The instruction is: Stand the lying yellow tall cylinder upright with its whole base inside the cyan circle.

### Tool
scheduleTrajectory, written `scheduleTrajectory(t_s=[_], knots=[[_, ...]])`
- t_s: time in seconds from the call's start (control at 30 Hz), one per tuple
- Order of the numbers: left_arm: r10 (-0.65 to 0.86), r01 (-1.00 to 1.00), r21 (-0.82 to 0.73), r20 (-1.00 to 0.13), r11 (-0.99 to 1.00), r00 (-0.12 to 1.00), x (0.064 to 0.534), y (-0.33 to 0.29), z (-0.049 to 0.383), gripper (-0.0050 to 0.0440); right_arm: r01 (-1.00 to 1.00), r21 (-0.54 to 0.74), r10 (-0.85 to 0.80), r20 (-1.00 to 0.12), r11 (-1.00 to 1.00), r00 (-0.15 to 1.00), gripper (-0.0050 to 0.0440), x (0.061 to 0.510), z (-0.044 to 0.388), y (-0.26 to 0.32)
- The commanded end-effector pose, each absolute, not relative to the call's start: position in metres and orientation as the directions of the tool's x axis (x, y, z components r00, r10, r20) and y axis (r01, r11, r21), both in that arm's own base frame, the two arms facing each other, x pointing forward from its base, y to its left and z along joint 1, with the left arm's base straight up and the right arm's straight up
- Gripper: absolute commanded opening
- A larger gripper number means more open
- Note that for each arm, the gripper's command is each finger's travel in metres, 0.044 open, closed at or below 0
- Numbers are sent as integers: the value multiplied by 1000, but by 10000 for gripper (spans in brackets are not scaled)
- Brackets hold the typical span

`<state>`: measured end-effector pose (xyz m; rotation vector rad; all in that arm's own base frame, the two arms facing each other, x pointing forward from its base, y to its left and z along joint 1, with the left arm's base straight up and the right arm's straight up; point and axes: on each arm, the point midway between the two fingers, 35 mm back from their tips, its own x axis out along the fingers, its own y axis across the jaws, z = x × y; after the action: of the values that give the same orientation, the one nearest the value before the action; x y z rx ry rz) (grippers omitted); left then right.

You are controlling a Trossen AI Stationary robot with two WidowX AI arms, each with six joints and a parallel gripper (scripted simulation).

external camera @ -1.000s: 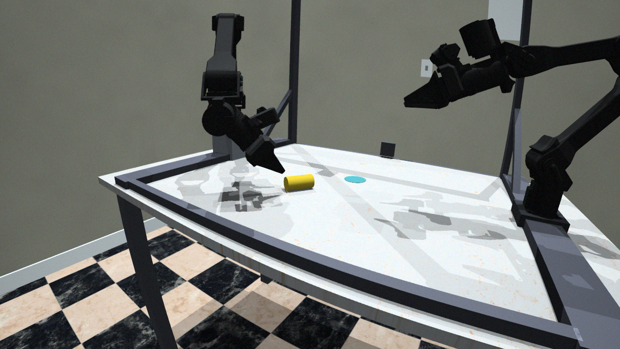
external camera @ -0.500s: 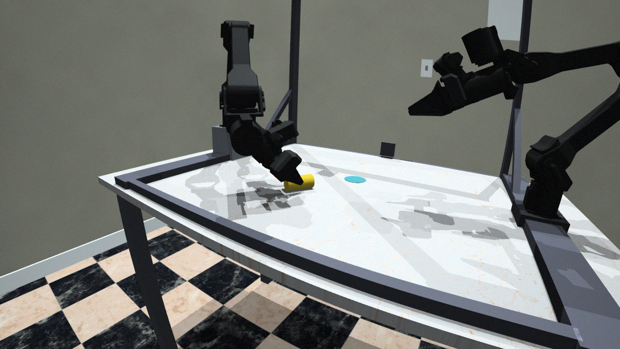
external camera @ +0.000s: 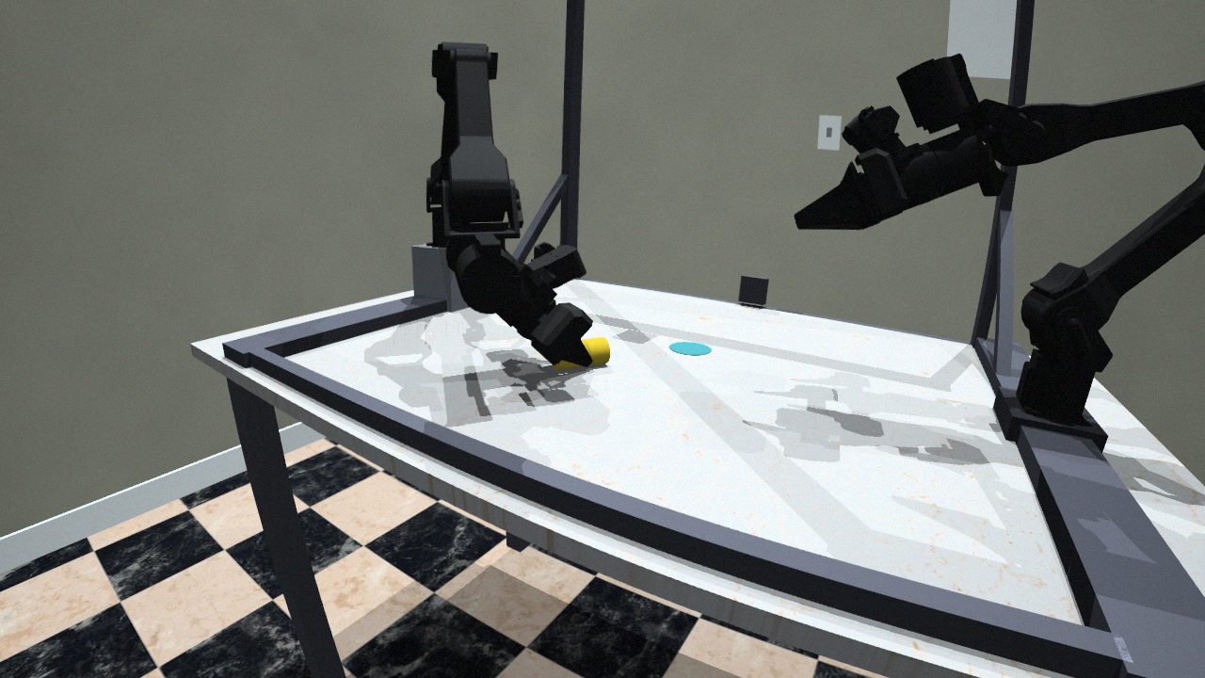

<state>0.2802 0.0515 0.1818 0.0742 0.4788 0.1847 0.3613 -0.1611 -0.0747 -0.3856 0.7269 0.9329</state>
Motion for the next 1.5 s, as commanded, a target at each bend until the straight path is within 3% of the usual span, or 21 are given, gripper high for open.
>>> scheduleTrajectory(t_s=[0.0,0.1,0.2,0.33,0.5,0.8,1.07,1.47], knots=[[202,-164,122,-445,979,873,279,53,183,400,-827,-6,584,-705,562,402,142,365,-72,-164],[202,-164,122,-445,979,873,279,53,183,400,-827,-6,584,-705,562,402,102,365,-72,-165],[202,-164,122,-445,979,873,279,53,183,400,-828,-32,573,-707,561,415,30,368,-54,-168],[202,-164,122,-445,979,873,279,53,183,400,-827,-46,566,-707,560,423,122,371,-26,-169],[202,-164,122,-445,979,873,279,53,183,400,-827,-45,568,-706,560,423,122,372,-4,-164],[131,-93,132,-322,987,938,288,40,231,400,-816,-9,576,-705,577,415,122,387,35,-121],[89,-51,130,-307,990,948,285,29,245,400,-689,159,564,-713,708,416,122,396,35,-107],[48,-9,119,-327,993,944,270,15,254,400,-245,491,548,-720,836,426,122,408,27,-91]])
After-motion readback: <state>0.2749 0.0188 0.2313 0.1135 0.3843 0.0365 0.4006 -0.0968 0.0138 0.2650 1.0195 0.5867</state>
